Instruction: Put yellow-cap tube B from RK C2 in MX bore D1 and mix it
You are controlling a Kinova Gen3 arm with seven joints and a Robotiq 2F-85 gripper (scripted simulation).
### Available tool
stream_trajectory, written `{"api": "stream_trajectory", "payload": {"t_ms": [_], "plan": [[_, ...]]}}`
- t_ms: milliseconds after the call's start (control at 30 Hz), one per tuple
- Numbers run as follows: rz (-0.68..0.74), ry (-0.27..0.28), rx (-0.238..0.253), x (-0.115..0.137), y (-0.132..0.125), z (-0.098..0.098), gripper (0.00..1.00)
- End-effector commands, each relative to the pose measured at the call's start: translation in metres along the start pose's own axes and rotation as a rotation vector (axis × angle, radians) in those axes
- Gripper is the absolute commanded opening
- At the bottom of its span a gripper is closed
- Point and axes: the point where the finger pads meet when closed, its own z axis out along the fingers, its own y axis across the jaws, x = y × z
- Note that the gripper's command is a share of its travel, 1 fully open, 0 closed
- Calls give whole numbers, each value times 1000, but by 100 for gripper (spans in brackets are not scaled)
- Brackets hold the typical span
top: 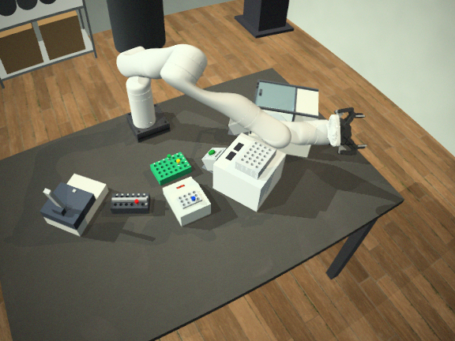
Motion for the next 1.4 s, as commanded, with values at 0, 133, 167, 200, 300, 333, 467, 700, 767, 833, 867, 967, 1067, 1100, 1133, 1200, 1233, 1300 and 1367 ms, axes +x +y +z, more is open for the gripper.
{"api": "stream_trajectory", "payload": {"t_ms": [0,133,167,200,300,333,467,700,767,833,867,967,1067,1100,1133,1200,1233,1300,1367], "plan": [[-2,2,1,1,-1,0,100],[-2,2,1,1,-1,0,100],[-2,2,1,1,-1,0,100],[-2,2,1,1,-1,0,100],[-2,2,1,1,-1,0,100],[-2,2,1,1,-1,0,100],[-2,2,1,1,-1,0,100],[-37,-30,21,-3,-4,-14,42],[-52,-42,28,-4,-4,-19,42],[-67,-53,35,-4,-5,-23,42],[-75,-58,38,-5,-5,-25,42],[-97,-76,48,-7,-6,-32,42],[-112,-87,55,-8,-7,-36,42],[-112,-87,55,-8,-7,-36,42],[-119,-93,59,-8,-7,-38,42],[-134,-105,65,-10,-8,-43,42],[-141,-110,69,-10,-8,-45,42],[-156,-122,76,-12,-9,-49,42],[-171,-133,82,-13,-10,-54,42]]}}
